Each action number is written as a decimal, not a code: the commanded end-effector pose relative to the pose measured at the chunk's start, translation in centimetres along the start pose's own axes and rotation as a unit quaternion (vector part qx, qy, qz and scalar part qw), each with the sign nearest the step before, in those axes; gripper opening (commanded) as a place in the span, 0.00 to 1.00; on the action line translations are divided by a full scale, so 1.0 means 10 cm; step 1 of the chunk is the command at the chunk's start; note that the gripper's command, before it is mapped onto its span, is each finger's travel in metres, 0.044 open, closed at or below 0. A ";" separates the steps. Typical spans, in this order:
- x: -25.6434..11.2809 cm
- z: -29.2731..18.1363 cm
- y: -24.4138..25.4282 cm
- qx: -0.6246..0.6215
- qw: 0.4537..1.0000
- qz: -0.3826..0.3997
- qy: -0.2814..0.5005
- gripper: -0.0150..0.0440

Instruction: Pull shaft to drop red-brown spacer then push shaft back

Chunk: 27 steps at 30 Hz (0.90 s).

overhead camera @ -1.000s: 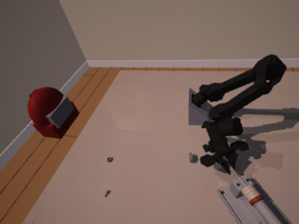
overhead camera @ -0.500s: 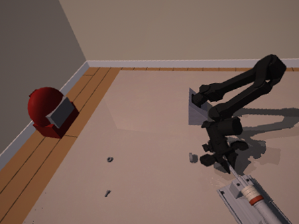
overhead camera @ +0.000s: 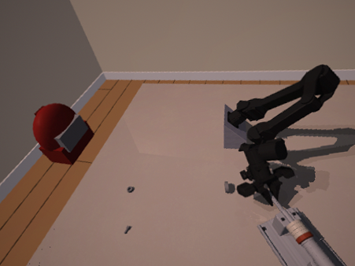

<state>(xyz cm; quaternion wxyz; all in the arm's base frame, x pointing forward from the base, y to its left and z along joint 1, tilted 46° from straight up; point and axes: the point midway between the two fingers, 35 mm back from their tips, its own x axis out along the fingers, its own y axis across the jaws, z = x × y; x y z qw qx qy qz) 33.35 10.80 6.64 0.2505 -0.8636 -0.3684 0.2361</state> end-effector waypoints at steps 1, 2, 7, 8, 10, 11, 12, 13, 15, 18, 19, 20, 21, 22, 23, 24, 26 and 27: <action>-0.02 0.01 0.01 -0.002 1.000 0.001 0.000 0.25; -0.02 0.02 0.01 -0.002 1.000 0.001 0.000 0.25; -0.02 0.02 0.01 -0.002 1.000 0.001 0.000 0.25; -0.02 0.02 0.01 -0.002 1.000 0.001 0.000 0.25; -0.03 0.02 0.01 -0.002 1.000 0.001 0.000 0.25; -0.03 0.02 0.01 -0.002 1.000 0.001 0.000 0.25; -0.03 0.02 0.01 -0.002 1.000 0.001 0.000 0.25; -0.03 0.03 0.01 -0.002 1.000 0.001 0.000 0.25; -0.03 0.03 0.01 -0.002 1.000 0.001 0.000 0.25; -0.03 0.03 0.01 -0.002 1.000 0.001 0.000 0.25; -0.03 0.03 0.01 -0.002 1.000 0.001 0.000 0.25; -0.04 0.03 0.01 -0.002 1.000 0.001 0.000 0.25; -0.04 0.03 0.01 -0.002 1.000 0.001 0.000 0.25; -0.04 0.03 0.01 -0.002 1.000 0.001 0.000 0.25; -0.04 0.04 0.01 -0.002 1.000 0.001 0.000 0.25; -0.04 0.04 0.01 -0.002 1.000 0.001 0.000 0.25; -0.04 0.04 0.01 -0.002 1.000 0.001 0.000 0.25; -0.04 0.04 0.01 -0.002 1.000 0.001 0.000 0.25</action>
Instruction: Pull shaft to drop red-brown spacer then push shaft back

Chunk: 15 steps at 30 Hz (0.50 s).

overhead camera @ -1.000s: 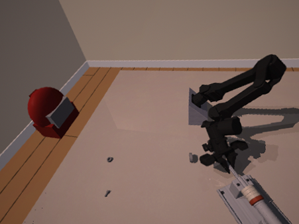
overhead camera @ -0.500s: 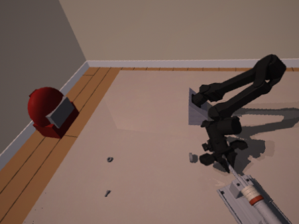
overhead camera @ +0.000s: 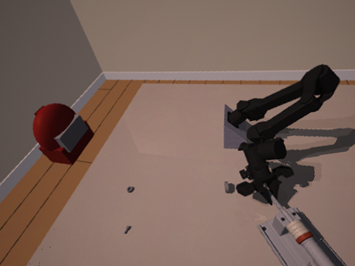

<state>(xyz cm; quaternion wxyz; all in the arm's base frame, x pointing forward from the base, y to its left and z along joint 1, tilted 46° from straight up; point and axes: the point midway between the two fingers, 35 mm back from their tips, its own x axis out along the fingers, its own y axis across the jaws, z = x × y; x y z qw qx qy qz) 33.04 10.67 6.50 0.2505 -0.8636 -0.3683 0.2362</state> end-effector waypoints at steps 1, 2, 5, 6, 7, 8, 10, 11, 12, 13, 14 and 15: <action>-0.02 0.01 0.01 -0.002 1.000 0.001 0.000 0.25; -0.02 0.02 0.01 -0.002 1.000 0.001 0.000 0.25; -0.02 0.02 0.01 -0.002 1.000 0.001 0.000 0.25; -0.02 0.02 0.01 -0.002 1.000 0.001 0.000 0.25; -0.02 0.02 0.01 -0.002 1.000 0.001 0.000 0.25; -0.02 0.02 0.01 -0.002 1.000 0.001 0.000 0.25; -0.03 0.02 0.01 -0.002 1.000 0.001 0.000 0.25; -0.03 0.02 0.01 -0.002 1.000 0.001 0.000 0.25; -0.03 0.02 0.01 -0.002 1.000 0.001 0.000 0.25; -0.03 0.03 0.01 -0.002 1.000 0.001 0.000 0.25; -0.03 0.03 0.01 -0.002 1.000 0.001 0.000 0.25; -0.03 0.03 0.01 -0.002 1.000 0.001 0.000 0.25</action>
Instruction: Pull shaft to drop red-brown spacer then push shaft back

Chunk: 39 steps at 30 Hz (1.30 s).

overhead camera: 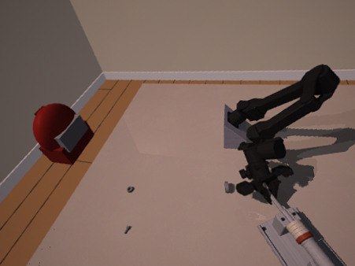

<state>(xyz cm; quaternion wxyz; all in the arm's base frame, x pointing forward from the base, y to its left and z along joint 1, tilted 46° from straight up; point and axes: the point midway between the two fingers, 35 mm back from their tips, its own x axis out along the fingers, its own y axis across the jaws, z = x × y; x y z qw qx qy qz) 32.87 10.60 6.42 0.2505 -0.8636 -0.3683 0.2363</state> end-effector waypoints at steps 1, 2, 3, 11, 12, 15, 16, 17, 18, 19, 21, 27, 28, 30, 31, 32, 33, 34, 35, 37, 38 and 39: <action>-0.02 0.01 0.01 -0.002 1.000 0.001 0.000 0.25; -0.02 0.02 0.01 -0.002 1.000 0.001 0.000 0.25; -0.02 0.02 0.01 -0.002 1.000 0.001 0.000 0.25; -0.03 0.02 0.01 -0.002 1.000 0.001 0.000 0.25; -0.03 0.02 0.01 -0.002 1.000 0.001 0.000 0.25; -0.03 0.03 0.01 -0.002 1.000 0.001 0.000 0.25; -0.03 0.03 0.01 -0.002 1.000 0.001 0.000 0.25; -0.03 0.03 0.01 -0.002 1.000 0.001 0.000 0.25; -0.03 0.03 0.01 -0.002 1.000 0.001 0.000 0.25; -0.03 0.03 0.01 -0.002 1.000 0.001 0.000 0.25; -0.04 0.03 0.01 -0.002 1.000 0.001 0.000 0.25; -0.04 0.04 0.01 -0.002 1.000 0.001 0.000 0.25; -0.04 0.04 0.01 -0.002 1.000 0.001 0.000 0.25; -0.04 0.04 0.01 -0.002 1.000 0.001 0.000 0.25; -0.05 0.04 0.01 -0.002 1.000 0.001 0.000 0.25; -0.05 0.04 0.01 -0.002 1.000 0.001 0.000 0.25; -0.05 0.04 0.01 -0.002 1.000 0.001 0.000 0.25; -0.05 0.05 0.01 -0.002 1.000 0.001 0.000 0.25; -0.05 0.05 0.01 -0.002 1.000 0.001 0.000 0.25; -0.05 0.05 0.01 -0.002 1.000 0.001 0.000 0.25; -0.05 0.05 0.01 -0.002 1.000 0.001 0.000 0.25; -0.05 0.05 0.01 -0.002 1.000 0.001 0.000 0.25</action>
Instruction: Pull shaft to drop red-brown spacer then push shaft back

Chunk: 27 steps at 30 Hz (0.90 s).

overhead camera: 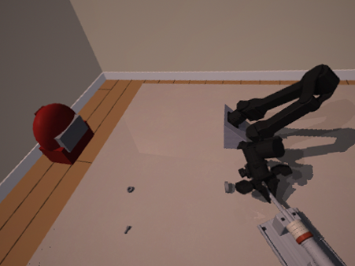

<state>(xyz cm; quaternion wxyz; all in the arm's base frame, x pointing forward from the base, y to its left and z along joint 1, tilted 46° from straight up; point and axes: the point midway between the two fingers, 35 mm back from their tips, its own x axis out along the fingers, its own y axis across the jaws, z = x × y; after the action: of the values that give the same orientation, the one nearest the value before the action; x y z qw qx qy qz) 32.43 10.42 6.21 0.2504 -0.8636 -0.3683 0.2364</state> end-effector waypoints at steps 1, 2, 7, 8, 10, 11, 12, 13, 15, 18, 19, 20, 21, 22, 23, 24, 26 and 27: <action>-0.02 0.01 0.01 -0.002 1.000 0.001 0.000 0.25; -0.02 0.02 0.01 -0.002 1.000 0.001 0.000 0.25; -0.02 0.02 0.01 -0.002 1.000 0.001 0.000 0.25; -0.02 0.02 0.01 -0.002 1.000 0.001 0.000 0.25; -0.03 0.02 0.01 -0.002 1.000 0.001 0.000 0.25; -0.03 0.02 0.01 -0.002 1.000 0.001 0.000 0.25; -0.03 0.02 0.01 -0.002 1.000 0.001 0.000 0.25; -0.03 0.03 0.01 -0.002 1.000 0.001 0.000 0.25; -0.03 0.03 0.01 -0.002 1.000 0.001 0.000 0.25; -0.03 0.03 0.01 -0.002 1.000 0.001 0.000 0.25; -0.03 0.03 0.01 -0.002 1.000 0.001 0.000 0.25; -0.04 0.03 0.01 -0.002 1.000 0.001 0.000 0.25; -0.04 0.03 0.01 -0.002 1.000 0.001 0.000 0.25; -0.04 0.03 0.01 -0.002 1.000 0.001 0.000 0.25; -0.04 0.04 0.01 -0.002 1.000 0.001 0.000 0.25; -0.04 0.04 0.01 -0.002 1.000 0.001 0.000 0.25; -0.04 0.04 0.01 -0.002 1.000 0.001 0.000 0.25; -0.04 0.04 0.01 -0.002 1.000 0.001 0.000 0.25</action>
<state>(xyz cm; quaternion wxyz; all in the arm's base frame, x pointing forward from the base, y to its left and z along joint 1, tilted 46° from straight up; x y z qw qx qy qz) 32.12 10.29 6.07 0.2504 -0.8635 -0.3683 0.2365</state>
